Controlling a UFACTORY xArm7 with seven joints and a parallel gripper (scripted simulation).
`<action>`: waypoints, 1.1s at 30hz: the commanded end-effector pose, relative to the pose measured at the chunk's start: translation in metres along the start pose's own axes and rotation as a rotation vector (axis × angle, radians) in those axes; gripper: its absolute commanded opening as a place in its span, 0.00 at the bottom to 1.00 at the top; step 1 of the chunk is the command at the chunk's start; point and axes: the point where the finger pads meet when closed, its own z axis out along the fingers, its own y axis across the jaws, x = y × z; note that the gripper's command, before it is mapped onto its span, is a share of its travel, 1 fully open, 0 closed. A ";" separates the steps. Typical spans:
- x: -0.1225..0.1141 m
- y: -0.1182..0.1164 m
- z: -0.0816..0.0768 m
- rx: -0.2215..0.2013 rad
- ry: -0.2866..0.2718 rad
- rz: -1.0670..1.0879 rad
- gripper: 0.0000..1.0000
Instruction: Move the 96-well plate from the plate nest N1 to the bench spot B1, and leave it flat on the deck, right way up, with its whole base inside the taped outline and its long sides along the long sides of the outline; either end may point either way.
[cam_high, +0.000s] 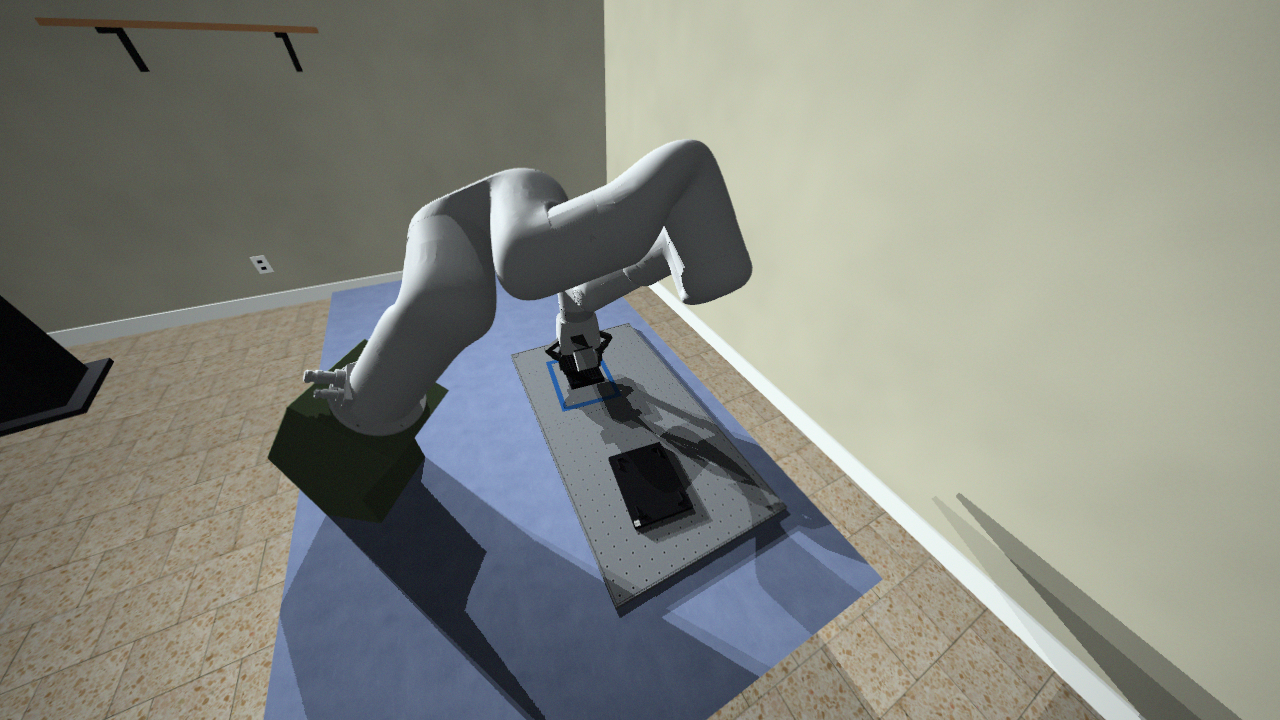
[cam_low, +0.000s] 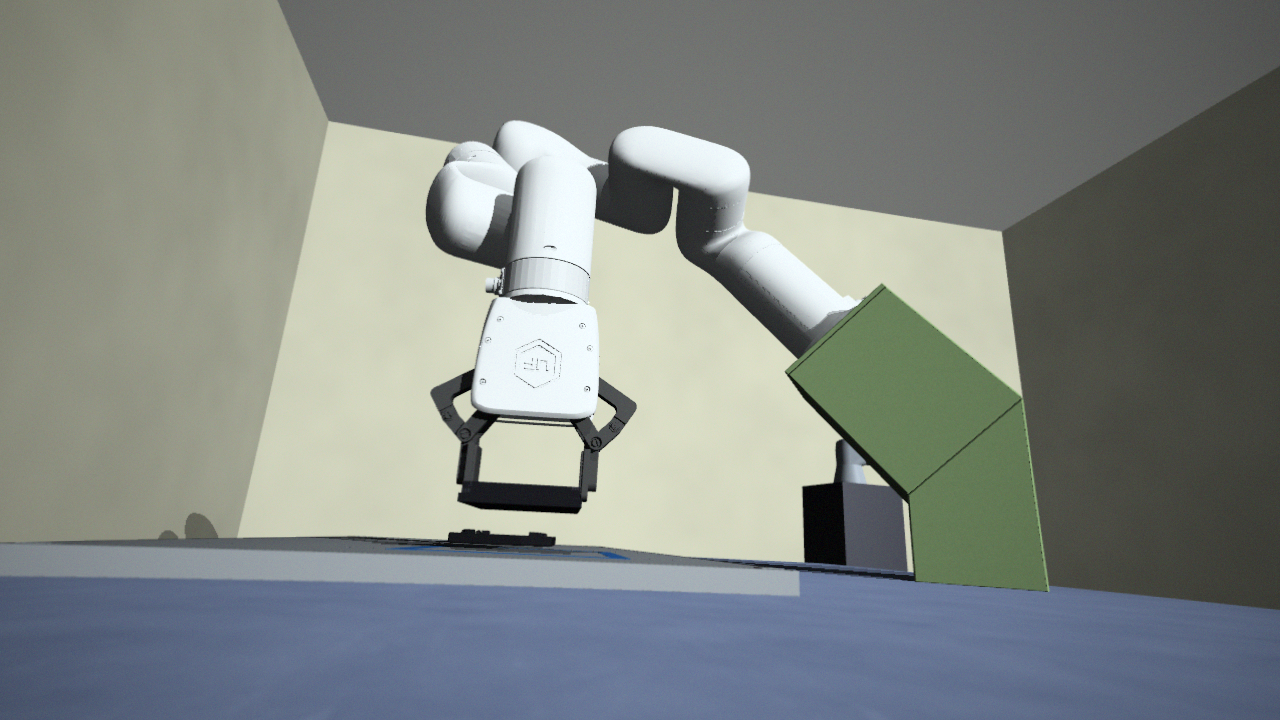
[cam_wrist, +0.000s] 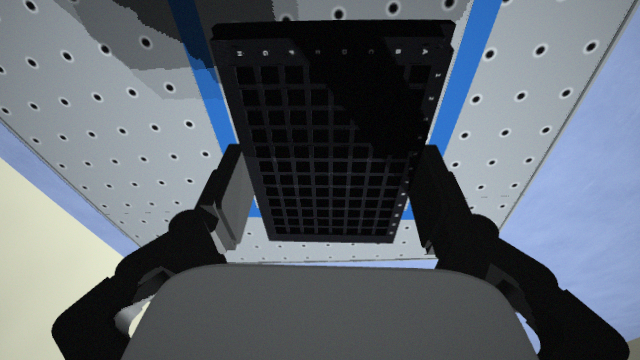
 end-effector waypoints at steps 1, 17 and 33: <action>-0.002 -0.001 0.005 0.002 -0.003 -0.001 0.00; -0.002 -0.001 0.019 0.002 -0.003 -0.001 0.00; -0.002 -0.001 0.019 0.002 -0.003 -0.001 0.00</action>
